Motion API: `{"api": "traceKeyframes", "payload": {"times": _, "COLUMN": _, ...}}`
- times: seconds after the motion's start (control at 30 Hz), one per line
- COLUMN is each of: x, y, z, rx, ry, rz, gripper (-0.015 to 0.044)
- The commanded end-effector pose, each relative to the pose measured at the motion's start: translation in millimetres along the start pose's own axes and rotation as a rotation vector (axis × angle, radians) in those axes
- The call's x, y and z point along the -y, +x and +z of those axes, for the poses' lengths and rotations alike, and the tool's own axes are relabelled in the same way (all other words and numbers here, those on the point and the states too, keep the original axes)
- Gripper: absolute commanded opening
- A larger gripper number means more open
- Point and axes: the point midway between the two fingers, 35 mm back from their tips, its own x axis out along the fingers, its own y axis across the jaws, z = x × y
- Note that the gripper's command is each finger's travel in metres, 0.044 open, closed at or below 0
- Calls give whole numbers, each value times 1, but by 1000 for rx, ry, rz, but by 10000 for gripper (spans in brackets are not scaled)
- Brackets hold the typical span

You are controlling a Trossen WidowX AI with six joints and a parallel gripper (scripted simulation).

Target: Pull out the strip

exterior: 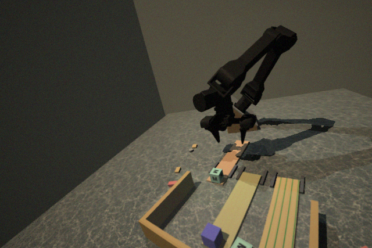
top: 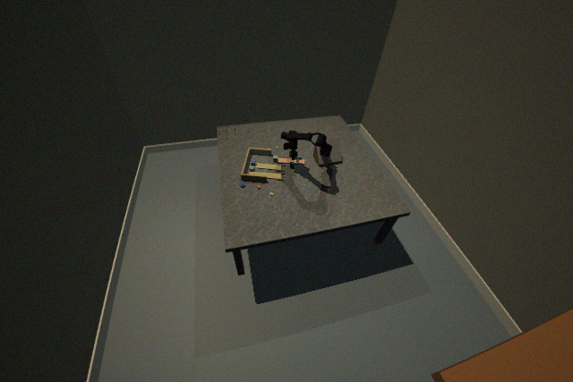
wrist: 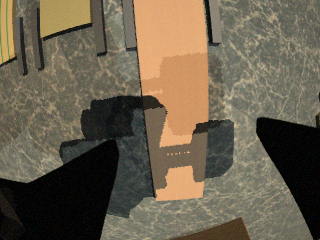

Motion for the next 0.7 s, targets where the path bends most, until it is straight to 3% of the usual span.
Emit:
{"api": "traceKeyframes", "payload": {"times": 0.0, "x": 1, "y": -1, "z": 15, "rx": -3, "ry": 7, "rz": 6, "gripper": 440}}
{"api": "traceKeyframes", "payload": {"times": 0.67, "x": 5, "y": -12, "z": 98, "rx": 0, "ry": 4, "rz": 5, "gripper": 440}}
